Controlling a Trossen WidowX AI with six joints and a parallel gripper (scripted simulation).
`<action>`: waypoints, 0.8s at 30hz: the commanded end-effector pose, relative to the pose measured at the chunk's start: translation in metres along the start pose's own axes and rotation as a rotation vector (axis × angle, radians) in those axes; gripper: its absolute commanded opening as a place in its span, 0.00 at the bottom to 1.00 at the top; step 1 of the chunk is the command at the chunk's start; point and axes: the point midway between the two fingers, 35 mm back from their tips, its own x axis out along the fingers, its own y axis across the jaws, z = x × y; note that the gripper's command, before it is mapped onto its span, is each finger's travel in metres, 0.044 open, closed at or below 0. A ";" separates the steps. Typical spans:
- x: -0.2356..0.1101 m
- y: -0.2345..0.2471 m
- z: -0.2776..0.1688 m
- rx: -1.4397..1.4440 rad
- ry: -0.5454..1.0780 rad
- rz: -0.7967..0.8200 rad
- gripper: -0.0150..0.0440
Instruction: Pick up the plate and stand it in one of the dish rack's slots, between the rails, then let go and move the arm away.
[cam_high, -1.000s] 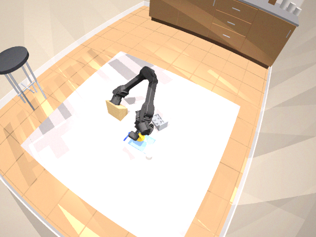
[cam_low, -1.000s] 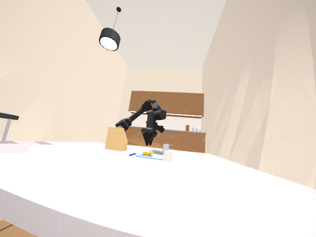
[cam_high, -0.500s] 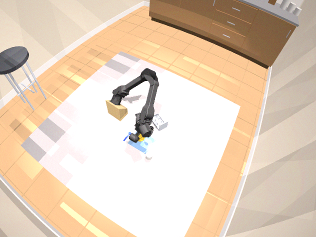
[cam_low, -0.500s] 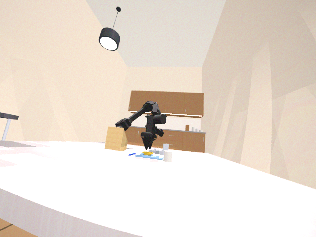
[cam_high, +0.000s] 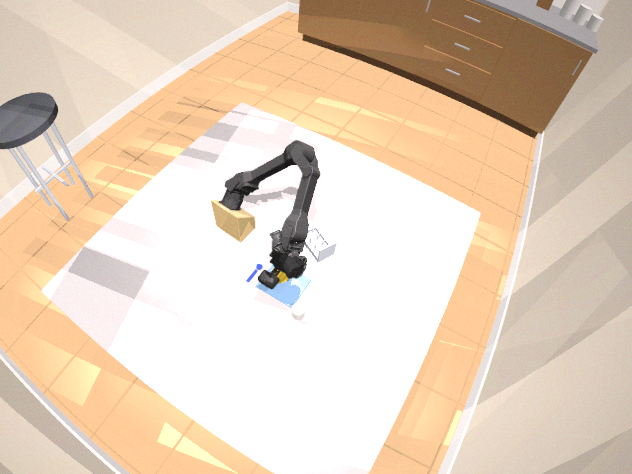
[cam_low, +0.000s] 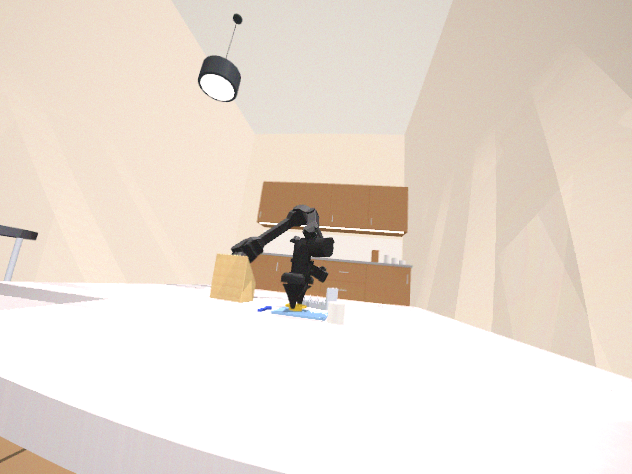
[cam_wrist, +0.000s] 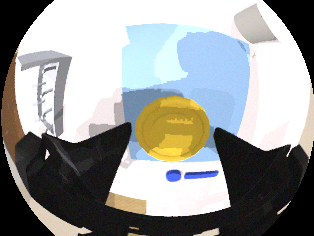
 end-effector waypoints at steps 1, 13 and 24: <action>0.007 0.001 -0.002 0.006 0.002 0.006 0.93; 0.007 0.001 -0.002 0.006 0.002 0.006 0.85; 0.003 0.000 -0.001 0.006 0.002 0.004 0.63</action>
